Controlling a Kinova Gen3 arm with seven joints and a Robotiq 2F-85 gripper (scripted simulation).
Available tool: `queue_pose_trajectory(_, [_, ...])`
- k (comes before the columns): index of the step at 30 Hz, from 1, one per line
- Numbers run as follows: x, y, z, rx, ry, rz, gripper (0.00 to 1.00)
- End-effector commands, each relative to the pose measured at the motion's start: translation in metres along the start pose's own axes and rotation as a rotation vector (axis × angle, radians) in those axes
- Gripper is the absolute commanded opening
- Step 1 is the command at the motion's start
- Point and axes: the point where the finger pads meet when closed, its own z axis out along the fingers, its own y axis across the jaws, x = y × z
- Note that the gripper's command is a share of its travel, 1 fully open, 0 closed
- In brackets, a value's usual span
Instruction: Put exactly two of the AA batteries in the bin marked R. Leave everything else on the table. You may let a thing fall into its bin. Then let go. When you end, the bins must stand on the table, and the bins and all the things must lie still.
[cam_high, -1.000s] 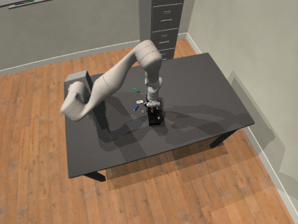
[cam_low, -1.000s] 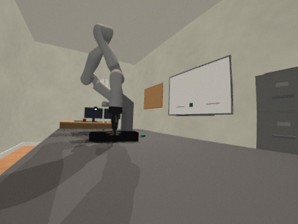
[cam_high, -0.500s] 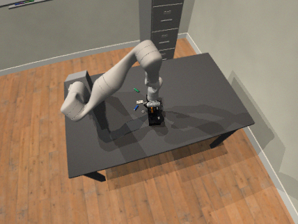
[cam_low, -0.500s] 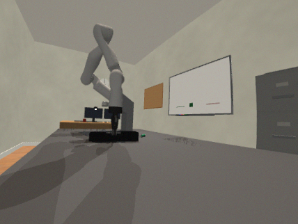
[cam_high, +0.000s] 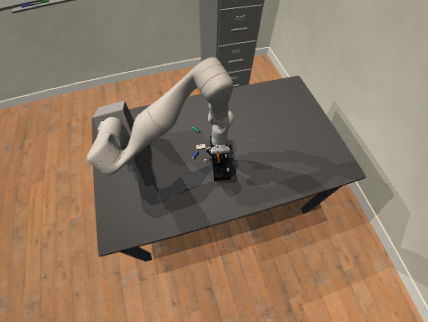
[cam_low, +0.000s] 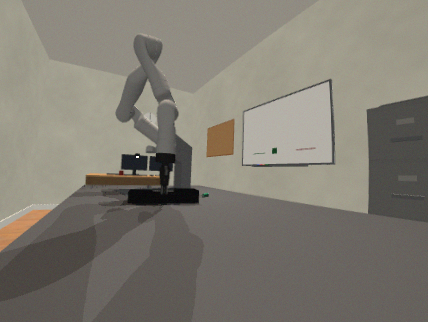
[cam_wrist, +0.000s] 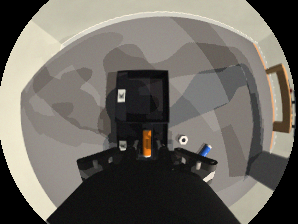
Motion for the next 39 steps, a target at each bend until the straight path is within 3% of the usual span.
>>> queue_pose_trajectory(1, [-0.001, 0.002, -0.006, -0.004, 0.000, 0.007, 0.29])
queue_pose_trajectory(24, [-0.001, 0.002, -0.035, -0.004, 0.000, -0.001, 0.29])
queue_pose_trajectory(28, [-0.001, 0.002, -0.052, -0.004, 0.000, -0.002, 0.29])
queue_pose_trajectory(39, [-0.001, -0.002, -0.051, 0.002, -0.002, 0.003, 0.29])
